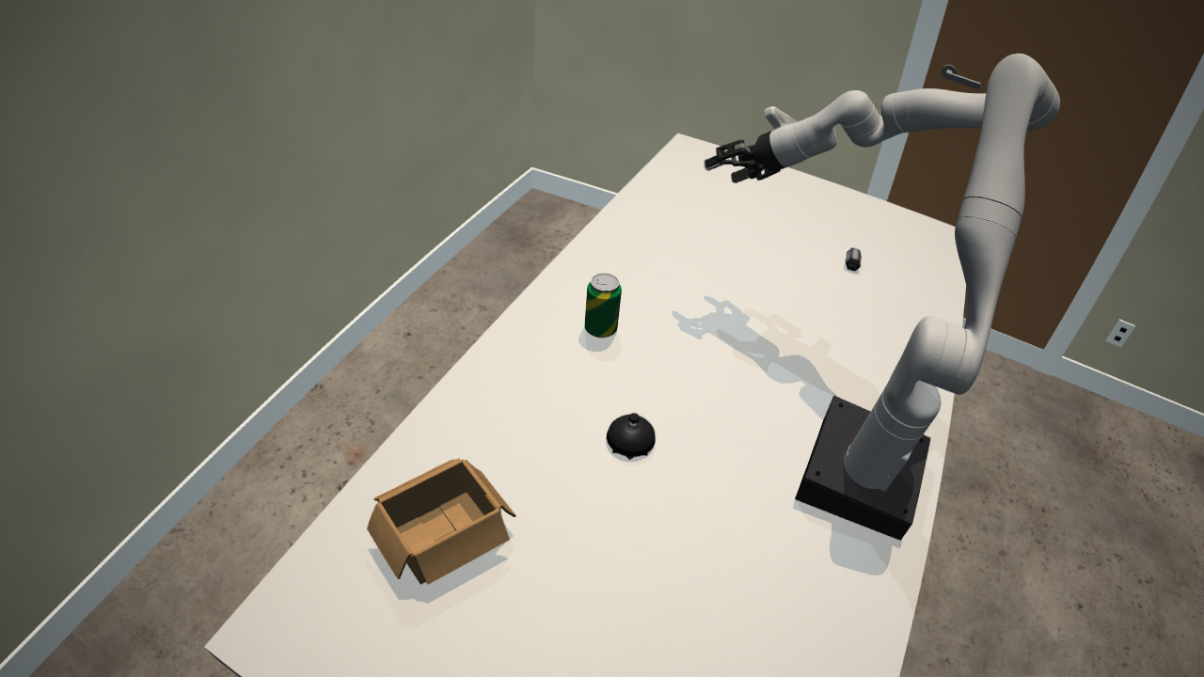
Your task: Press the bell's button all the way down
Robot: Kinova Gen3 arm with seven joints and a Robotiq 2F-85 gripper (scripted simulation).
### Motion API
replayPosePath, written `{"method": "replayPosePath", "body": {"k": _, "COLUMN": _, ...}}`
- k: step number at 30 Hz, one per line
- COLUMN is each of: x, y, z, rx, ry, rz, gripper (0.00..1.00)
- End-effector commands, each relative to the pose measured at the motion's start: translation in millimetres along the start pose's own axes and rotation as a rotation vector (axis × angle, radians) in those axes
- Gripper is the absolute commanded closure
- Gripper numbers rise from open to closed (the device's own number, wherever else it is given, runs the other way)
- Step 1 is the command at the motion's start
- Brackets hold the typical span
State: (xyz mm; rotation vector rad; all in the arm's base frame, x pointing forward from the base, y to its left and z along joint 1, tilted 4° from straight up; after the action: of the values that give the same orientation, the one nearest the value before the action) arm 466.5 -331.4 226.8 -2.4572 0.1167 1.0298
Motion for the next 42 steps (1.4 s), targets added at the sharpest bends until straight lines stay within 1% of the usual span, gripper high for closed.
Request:
{"method": "replayPosePath", "body": {"k": 1, "x": 18.5, "y": -35.4, "z": 5.3, "rx": -0.05, "ry": -0.052, "rz": -0.038, "gripper": 0.0}}
{"method": "replayPosePath", "body": {"k": 6, "x": 28.2, "y": -56.1, "z": 14.3, "rx": -0.079, "ry": -0.094, "rz": -0.062, "gripper": 0.0}}
{"method": "replayPosePath", "body": {"k": 15, "x": 48.9, "y": -106.7, "z": 40.2, "rx": -0.157, "ry": -0.201, "rz": -0.114, "gripper": 0.0}}
{"method": "replayPosePath", "body": {"k": 17, "x": 48.9, "y": -106.7, "z": 40.2, "rx": -0.157, "ry": -0.201, "rz": -0.114, "gripper": 0.0}}
{"method": "replayPosePath", "body": {"k": 18, "x": 54.6, "y": -122.8, "z": 49.7, "rx": -0.184, "ry": -0.238, "rz": -0.129, "gripper": 0.0}}
{"method": "replayPosePath", "body": {"k": 23, "x": 60.9, "y": -142.8, "z": 62.6, "rx": -0.22, "ry": -0.284, "rz": -0.146, "gripper": 0.0}}
{"method": "replayPosePath", "body": {"k": 32, "x": 72.6, "y": -189.2, "z": 96.7, "rx": -0.312, "ry": -0.397, "rz": -0.18, "gripper": 0.0}}
{"method": "replayPosePath", "body": {"k": 34, "x": 72.6, "y": -189.2, "z": 96.7, "rx": -0.312, "ry": -0.397, "rz": -0.18, "gripper": 0.0}}
{"method": "replayPosePath", "body": {"k": 35, "x": 75.3, "y": -203.8, "z": 108.8, "rx": -0.345, "ry": -0.435, "rz": -0.188, "gripper": 0.0}}
{"method": "replayPosePath", "body": {"k": 42, "x": 78.9, "y": -230.9, "z": 133.3, "rx": -0.412, "ry": -0.508, "rz": -0.2, "gripper": 0.0}}
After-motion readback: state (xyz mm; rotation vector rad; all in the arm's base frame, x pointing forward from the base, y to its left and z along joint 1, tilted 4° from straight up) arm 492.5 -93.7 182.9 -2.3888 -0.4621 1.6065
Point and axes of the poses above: the point where the finger pads meet when closed, its own x axis out along the fingers, its own y axis across the jaws, z = x × y, the point moved 7 cm from there along -x, back along the fingers, and after that the axes turned 12 degrees about -x, right-handed, at the moved point
